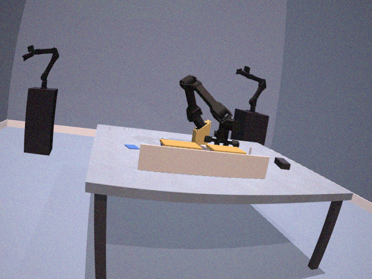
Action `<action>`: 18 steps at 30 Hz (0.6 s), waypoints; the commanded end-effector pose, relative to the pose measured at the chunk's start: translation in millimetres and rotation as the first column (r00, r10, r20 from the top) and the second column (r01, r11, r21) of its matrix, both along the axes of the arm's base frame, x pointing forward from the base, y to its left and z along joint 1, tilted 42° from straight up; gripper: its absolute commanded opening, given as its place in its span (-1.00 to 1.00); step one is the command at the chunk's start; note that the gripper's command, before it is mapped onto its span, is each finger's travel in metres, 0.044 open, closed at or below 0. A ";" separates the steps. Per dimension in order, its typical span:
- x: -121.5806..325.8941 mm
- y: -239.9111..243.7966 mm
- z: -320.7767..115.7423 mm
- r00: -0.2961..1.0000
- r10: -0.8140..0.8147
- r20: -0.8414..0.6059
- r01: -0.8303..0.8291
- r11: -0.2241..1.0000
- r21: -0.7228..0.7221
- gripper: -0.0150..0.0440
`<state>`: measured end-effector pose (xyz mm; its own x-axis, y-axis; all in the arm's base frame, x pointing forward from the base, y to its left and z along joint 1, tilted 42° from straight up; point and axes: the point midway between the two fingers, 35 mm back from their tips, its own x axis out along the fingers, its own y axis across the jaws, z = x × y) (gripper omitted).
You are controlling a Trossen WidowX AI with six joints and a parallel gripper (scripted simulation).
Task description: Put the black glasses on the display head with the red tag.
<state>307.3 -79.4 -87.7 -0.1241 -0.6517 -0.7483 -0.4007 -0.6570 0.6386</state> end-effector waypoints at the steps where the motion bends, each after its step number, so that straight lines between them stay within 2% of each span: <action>1: 0.6 1.0 1.1 1.000 0.000 0.001 0.000 1.000 0.000 -0.49; 18: 14.7 71.9 68.6 1.000 0.006 -0.008 -0.006 1.000 0.002 -0.49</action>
<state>319.7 -22.0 -34.4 -0.1303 -0.6536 -0.7456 -0.3813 -0.6611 0.6462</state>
